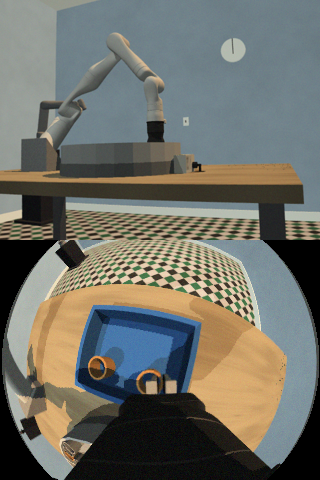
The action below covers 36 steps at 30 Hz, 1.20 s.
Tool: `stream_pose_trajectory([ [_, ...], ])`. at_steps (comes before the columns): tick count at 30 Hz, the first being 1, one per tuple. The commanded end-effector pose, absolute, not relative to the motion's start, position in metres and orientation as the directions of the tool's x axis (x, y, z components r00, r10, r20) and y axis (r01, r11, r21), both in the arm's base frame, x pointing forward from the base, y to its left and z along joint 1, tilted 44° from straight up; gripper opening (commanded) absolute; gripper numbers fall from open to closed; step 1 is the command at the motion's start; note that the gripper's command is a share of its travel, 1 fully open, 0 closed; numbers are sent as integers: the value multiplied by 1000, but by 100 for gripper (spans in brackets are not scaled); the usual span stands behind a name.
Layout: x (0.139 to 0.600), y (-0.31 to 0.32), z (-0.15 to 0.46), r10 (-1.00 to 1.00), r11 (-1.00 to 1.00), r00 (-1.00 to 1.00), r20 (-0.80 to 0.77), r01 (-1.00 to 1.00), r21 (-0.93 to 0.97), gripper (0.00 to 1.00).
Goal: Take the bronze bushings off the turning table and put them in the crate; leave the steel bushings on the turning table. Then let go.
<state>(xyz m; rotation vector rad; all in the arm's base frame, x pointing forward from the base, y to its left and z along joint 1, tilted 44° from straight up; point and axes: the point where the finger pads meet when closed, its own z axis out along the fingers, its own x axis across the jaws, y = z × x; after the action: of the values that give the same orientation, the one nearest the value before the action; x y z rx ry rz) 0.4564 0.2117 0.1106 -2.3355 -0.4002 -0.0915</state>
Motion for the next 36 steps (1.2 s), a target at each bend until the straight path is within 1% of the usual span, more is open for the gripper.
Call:
stream_pose_trajectory([
  [1, 457, 211, 111, 258, -669, 949, 184, 312, -674, 0],
  [5, 457, 211, 111, 258, -669, 949, 184, 312, -674, 0],
  [6, 457, 211, 111, 257, -669, 949, 184, 312, -674, 47],
  [36, 457, 211, 111, 257, -669, 949, 184, 312, -674, 47],
])
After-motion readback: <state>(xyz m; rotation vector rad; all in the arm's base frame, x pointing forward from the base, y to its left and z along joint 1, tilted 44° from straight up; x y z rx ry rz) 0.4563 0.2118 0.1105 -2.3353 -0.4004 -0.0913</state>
